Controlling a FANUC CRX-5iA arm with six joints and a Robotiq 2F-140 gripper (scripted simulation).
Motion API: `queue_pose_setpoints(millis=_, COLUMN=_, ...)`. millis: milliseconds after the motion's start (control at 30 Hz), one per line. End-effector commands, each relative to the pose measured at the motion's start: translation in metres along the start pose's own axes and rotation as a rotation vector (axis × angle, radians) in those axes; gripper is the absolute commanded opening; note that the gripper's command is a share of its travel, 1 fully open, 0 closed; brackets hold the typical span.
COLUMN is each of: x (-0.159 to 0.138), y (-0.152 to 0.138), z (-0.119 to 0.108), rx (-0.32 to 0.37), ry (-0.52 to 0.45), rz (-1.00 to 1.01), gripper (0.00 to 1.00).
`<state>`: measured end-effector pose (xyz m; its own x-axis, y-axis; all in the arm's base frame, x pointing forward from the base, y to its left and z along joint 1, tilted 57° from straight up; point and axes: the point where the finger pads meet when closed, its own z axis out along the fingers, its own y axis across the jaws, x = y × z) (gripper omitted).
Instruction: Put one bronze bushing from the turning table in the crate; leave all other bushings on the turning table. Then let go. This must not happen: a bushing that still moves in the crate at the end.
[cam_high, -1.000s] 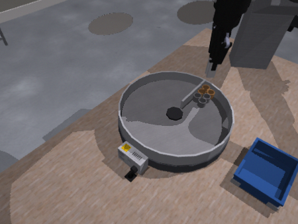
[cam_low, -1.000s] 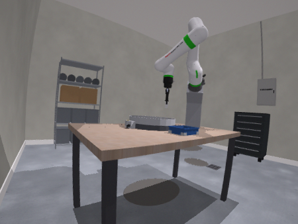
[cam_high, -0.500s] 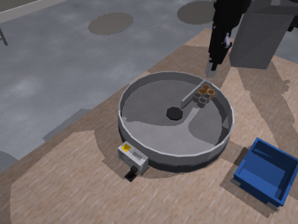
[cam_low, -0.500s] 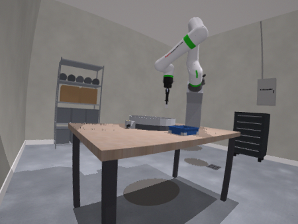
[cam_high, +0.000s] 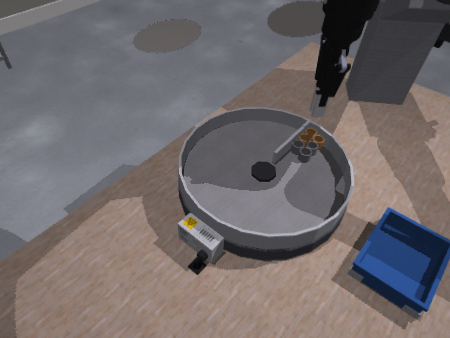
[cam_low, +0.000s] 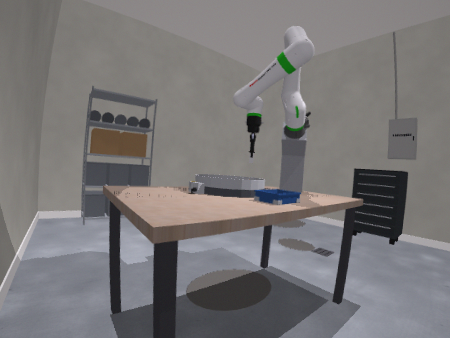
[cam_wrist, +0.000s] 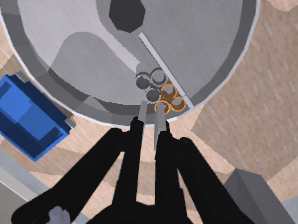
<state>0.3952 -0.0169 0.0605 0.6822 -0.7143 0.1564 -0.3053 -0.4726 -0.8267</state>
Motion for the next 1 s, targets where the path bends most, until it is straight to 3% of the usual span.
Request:
queue_pose_setpoints(millis=0, x=0.0, y=0.0, z=0.0, rx=0.0, ry=0.0, rz=0.0, gripper=0.09)
queue_pose_setpoints(millis=567, x=0.0, y=0.0, z=0.0, rx=0.0, ry=0.0, rz=0.0, gripper=0.06)
queue_pose_setpoints(millis=767, x=-0.001, y=-0.001, z=0.004, rx=-0.009, ry=-0.04, rz=-0.022, gripper=0.06)
queue_pose_setpoints(millis=967, x=-0.005, y=-0.004, z=0.025, rx=-0.056, ry=-0.254, rz=-0.14, gripper=0.06)
